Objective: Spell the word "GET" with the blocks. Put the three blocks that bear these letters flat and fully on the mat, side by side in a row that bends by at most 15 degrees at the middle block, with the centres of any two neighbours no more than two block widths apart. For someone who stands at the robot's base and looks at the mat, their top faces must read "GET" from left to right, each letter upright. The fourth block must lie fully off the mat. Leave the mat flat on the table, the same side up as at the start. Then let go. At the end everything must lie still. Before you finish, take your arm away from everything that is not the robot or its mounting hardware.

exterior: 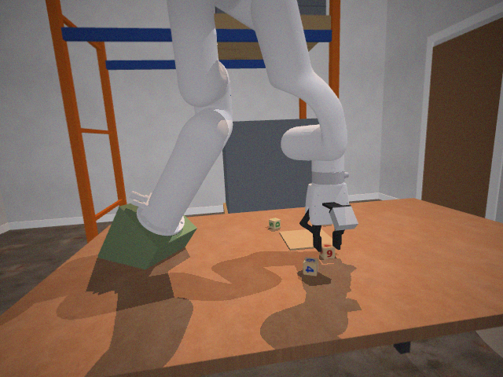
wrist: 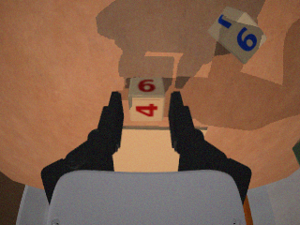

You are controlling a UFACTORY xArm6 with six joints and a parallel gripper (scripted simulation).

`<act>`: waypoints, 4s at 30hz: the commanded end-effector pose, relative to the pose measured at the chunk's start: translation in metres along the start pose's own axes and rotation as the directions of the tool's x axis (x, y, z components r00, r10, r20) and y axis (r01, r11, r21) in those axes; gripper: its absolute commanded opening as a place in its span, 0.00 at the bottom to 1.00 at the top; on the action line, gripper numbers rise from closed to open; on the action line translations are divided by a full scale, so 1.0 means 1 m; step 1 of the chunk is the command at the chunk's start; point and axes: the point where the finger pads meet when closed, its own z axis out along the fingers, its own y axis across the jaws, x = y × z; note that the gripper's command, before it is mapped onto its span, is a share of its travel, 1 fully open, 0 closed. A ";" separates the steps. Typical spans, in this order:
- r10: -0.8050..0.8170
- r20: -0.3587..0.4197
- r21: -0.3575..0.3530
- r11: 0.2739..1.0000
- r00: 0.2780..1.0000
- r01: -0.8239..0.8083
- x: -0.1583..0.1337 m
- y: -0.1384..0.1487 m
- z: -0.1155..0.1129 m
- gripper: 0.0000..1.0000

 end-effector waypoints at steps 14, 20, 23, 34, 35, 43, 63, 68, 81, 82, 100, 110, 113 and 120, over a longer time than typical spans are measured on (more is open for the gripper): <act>0.000 0.002 -0.001 1.000 1.000 0.000 0.001 -0.001 -0.072 0.47; 0.000 0.002 -0.001 1.000 1.000 0.000 0.001 -0.001 -0.073 1.00; 0.000 0.002 -0.001 1.000 1.000 0.000 0.001 -0.001 -0.073 1.00; 0.000 0.002 -0.001 1.000 1.000 0.000 0.001 -0.001 -0.073 1.00; 0.000 0.002 -0.001 1.000 1.000 0.000 0.001 -0.001 -0.073 1.00; 0.052 0.002 -0.003 0.999 0.999 -0.052 0.003 0.001 -0.072 1.00; 0.478 -0.002 -0.013 0.878 0.878 -0.478 0.021 0.017 -0.072 1.00; 0.567 -0.003 -0.014 0.823 0.823 -0.567 0.024 0.021 -0.071 1.00; 0.764 -0.008 -0.015 0.645 0.645 -0.764 0.034 0.030 -0.071 1.00; 0.777 -0.008 -0.015 0.629 0.629 -0.777 0.034 0.031 -0.071 1.00; 0.952 -0.012 -0.012 0.305 0.305 -0.952 0.046 0.043 -0.070 1.00; 0.994 -0.012 -0.008 0.108 0.108 -0.994 0.052 0.050 -0.070 1.00; 0.999 -0.012 -0.007 0.045 0.045 -0.999 0.054 0.052 -0.069 1.00; 0.997 -0.011 -0.005 -0.082 -0.082 -0.997 0.058 0.056 -0.069 1.00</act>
